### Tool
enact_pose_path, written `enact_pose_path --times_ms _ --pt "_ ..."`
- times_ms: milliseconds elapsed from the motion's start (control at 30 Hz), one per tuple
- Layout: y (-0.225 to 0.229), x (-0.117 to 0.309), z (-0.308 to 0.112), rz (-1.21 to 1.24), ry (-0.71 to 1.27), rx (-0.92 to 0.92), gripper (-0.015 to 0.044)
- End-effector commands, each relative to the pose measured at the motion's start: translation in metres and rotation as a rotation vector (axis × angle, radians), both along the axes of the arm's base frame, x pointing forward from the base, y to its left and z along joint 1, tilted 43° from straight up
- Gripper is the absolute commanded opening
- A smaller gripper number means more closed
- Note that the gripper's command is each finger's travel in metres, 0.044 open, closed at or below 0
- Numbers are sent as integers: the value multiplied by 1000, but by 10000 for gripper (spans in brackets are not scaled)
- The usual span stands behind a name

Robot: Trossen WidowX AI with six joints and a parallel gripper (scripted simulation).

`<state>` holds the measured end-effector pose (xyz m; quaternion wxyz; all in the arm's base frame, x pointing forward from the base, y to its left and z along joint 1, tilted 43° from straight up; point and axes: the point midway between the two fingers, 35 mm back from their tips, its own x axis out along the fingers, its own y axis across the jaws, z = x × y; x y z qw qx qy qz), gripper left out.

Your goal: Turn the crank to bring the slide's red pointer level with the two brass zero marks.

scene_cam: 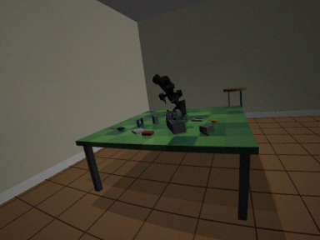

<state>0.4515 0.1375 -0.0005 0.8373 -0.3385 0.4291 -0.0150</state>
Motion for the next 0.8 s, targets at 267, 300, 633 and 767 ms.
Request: enact_pose_path --times_ms 267,300,633,767 --pt "-35 -43 32 147 113 -39 440" --pt "-38 -47 34 161 122 -42 440" --pt "-59 -85 48 280 187 -64 440" --pt "-64 -85 43 280 187 -64 440"
